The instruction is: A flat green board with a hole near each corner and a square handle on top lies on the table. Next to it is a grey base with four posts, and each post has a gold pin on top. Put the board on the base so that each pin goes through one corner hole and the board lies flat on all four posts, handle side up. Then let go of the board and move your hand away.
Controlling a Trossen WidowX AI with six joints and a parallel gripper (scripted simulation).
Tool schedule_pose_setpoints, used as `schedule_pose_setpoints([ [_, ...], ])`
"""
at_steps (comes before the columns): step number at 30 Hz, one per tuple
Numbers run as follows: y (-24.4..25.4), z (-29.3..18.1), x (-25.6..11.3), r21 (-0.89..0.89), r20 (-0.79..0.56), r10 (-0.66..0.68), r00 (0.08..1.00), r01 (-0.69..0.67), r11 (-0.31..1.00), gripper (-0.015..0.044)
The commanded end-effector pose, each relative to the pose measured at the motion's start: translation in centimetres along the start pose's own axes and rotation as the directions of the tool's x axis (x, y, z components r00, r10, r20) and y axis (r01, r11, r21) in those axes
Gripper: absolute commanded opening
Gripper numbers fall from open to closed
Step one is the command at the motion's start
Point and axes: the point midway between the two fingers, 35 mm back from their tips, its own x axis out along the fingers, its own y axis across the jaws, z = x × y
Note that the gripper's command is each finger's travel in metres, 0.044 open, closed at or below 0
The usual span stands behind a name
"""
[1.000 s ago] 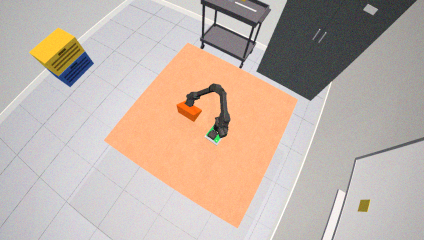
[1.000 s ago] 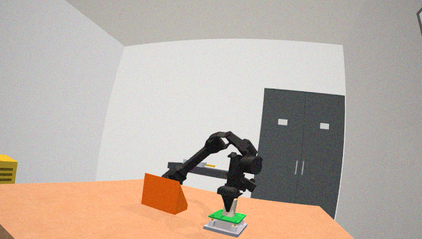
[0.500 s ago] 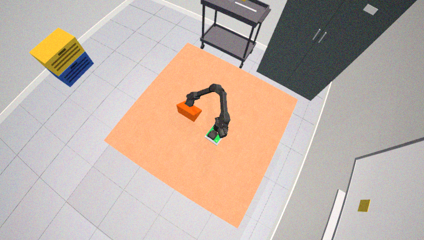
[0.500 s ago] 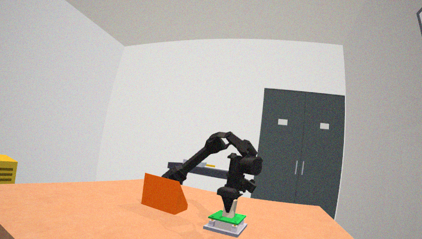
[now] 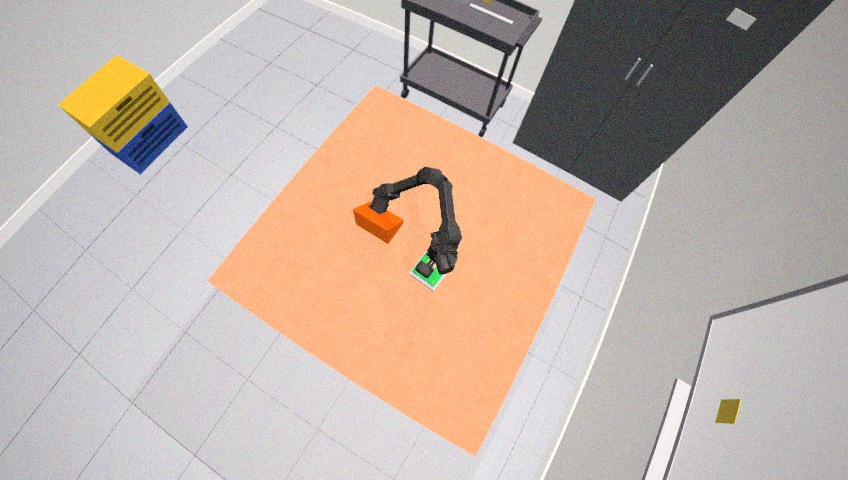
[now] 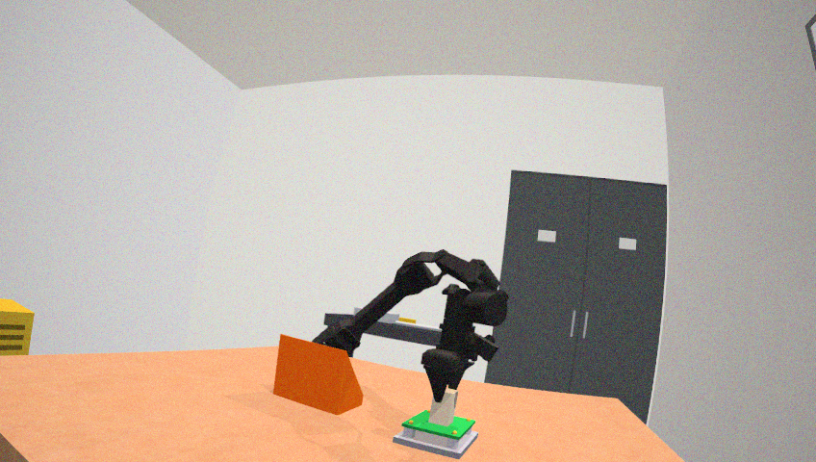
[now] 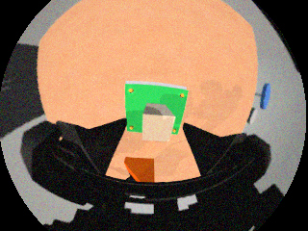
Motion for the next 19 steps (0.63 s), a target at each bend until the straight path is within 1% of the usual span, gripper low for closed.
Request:
schedule_pose_setpoints([
  [1,-0.1,0.0,-1.4,-0.004,0.000,-0.007,1.000,0.007,1.000,0.0440],
  [5,-0.1,0.0,-2.5,-0.003,0.001,-0.006,1.000,0.006,1.000,0.0440],
  [9,0.0,-0.4,-6.0,0.002,0.005,-0.003,1.000,0.003,1.000,0.0440],
  [19,0.0,-0.4,-6.2,0.002,0.006,-0.003,1.000,0.003,1.000,0.0440],
])
